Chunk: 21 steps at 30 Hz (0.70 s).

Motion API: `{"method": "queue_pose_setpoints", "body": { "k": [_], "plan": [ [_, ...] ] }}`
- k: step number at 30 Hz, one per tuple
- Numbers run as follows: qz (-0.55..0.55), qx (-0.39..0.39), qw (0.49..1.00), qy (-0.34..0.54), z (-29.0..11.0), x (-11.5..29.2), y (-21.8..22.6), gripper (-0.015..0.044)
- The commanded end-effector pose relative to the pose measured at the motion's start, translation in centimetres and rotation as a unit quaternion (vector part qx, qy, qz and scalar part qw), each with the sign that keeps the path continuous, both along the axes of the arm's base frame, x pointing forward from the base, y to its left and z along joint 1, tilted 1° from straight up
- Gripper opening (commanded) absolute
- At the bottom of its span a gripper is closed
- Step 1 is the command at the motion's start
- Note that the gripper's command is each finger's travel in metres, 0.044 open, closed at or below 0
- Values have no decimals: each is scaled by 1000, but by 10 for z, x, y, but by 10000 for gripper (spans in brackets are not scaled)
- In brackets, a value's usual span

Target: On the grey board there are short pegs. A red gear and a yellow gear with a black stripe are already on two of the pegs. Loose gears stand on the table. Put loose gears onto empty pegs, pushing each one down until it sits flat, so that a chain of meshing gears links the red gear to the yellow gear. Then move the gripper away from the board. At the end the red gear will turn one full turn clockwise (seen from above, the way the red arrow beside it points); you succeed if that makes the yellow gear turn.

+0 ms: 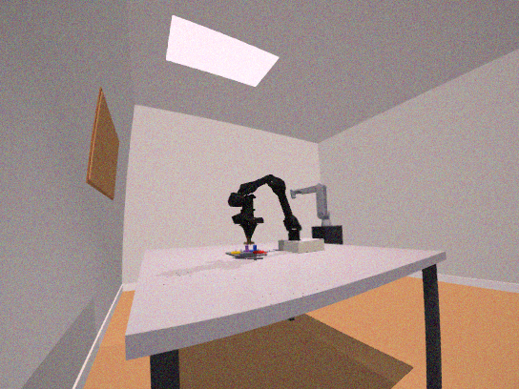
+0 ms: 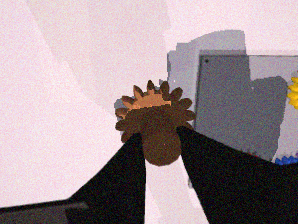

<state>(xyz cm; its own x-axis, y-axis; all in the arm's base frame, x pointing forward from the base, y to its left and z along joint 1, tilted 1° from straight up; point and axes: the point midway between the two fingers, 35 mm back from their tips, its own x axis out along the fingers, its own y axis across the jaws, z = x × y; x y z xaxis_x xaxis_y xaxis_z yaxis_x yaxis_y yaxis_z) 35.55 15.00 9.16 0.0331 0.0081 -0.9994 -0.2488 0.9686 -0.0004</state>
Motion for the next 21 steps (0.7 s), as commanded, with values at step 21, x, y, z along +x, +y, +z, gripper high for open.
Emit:
{"method": "queue_pose_setpoints", "body": {
  "k": [21],
  "plan": [
    [-3, 3, 1000, -9, 64, -7, 0, 0]
  ]
}}
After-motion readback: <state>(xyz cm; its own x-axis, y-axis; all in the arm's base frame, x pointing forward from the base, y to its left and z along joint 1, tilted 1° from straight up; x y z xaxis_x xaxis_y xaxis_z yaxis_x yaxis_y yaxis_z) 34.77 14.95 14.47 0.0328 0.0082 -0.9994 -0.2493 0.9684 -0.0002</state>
